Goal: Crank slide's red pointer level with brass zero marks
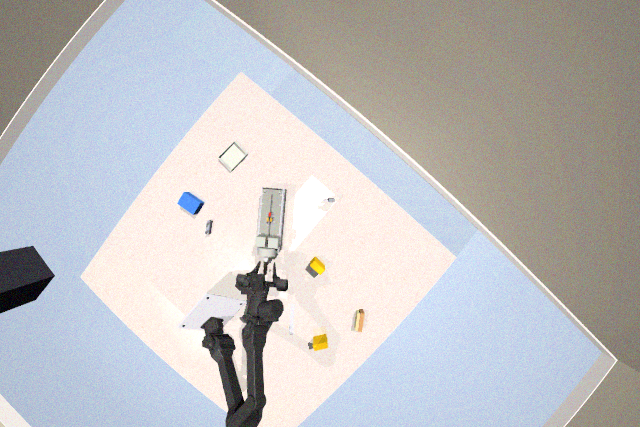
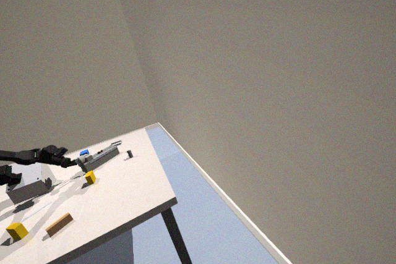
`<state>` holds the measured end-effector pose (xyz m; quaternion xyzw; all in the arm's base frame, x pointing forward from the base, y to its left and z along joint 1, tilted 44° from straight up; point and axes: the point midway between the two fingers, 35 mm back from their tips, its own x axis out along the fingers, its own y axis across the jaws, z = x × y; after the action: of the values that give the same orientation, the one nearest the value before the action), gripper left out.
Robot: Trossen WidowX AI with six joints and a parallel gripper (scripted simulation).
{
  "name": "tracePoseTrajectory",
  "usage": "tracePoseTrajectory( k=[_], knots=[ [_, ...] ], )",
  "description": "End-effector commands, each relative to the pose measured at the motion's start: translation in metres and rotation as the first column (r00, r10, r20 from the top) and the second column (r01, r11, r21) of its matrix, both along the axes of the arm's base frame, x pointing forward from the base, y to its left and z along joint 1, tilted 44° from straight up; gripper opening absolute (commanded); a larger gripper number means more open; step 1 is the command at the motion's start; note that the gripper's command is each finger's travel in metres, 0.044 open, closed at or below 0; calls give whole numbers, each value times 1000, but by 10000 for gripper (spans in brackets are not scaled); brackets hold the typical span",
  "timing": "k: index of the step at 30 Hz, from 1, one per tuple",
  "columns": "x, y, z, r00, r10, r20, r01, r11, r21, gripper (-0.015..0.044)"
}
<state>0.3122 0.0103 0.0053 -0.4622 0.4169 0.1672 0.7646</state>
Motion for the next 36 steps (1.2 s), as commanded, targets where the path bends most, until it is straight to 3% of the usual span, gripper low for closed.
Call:
tracePoseTrajectory(
  k=[1,8,36],
  knots=[
    [0,0,-1,1000,5,-3,-5,1000,0,177],
    [0,0,-1,1000,5,-3,-5,1000,0,0],
    [8,-9,4,1000,5,-2,-5,1000,-1,0]
  ],
)
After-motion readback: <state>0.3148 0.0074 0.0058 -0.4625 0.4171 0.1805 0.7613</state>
